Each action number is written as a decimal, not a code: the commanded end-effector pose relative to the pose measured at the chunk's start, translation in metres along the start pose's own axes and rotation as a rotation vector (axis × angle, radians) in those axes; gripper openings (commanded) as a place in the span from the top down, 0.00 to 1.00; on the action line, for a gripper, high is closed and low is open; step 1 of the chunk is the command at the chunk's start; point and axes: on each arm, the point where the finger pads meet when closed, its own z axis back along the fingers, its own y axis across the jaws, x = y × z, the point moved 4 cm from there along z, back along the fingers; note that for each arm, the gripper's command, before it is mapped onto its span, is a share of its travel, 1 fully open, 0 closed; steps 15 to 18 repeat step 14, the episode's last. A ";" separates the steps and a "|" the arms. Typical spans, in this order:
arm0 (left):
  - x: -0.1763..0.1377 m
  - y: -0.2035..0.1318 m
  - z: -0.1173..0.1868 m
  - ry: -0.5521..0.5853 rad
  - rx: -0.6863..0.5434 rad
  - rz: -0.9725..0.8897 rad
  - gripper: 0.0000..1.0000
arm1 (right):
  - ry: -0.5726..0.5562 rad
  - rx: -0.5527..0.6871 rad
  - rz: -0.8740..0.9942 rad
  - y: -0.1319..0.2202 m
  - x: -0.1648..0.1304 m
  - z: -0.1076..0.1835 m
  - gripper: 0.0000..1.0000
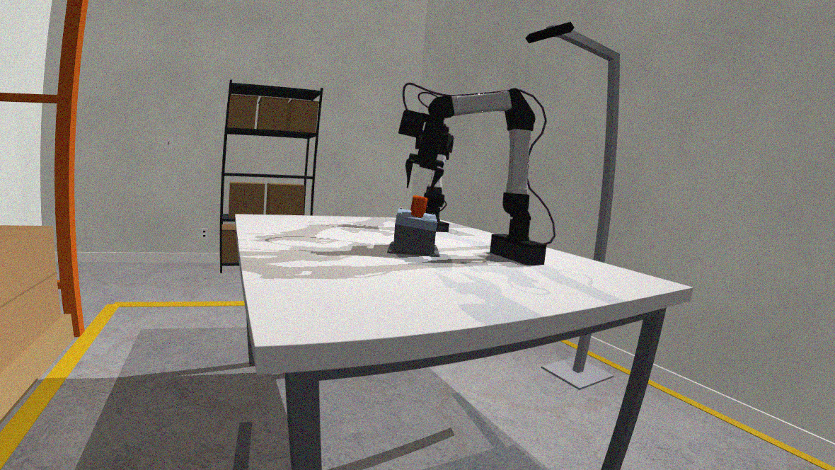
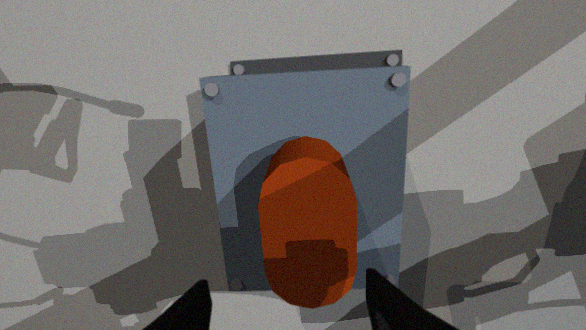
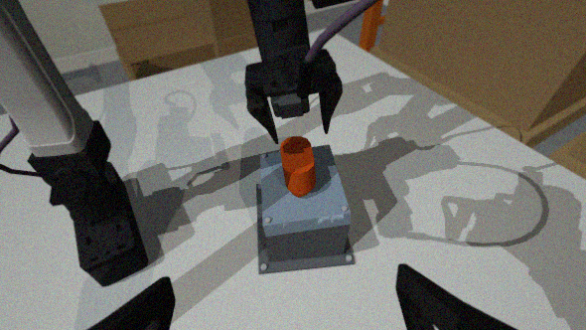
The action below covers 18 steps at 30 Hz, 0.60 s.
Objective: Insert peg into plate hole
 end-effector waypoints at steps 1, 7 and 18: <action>-0.001 -0.005 -0.005 0.001 -0.045 0.000 0.31 | -0.030 -0.002 -0.003 0.000 0.009 0.006 0.00; -0.001 -0.007 -0.007 0.001 -0.054 0.000 0.31 | -0.030 -0.002 -0.003 0.000 0.009 0.006 0.00; -0.001 -0.007 -0.007 0.001 -0.054 0.000 0.31 | -0.030 -0.002 -0.003 0.000 0.009 0.006 0.00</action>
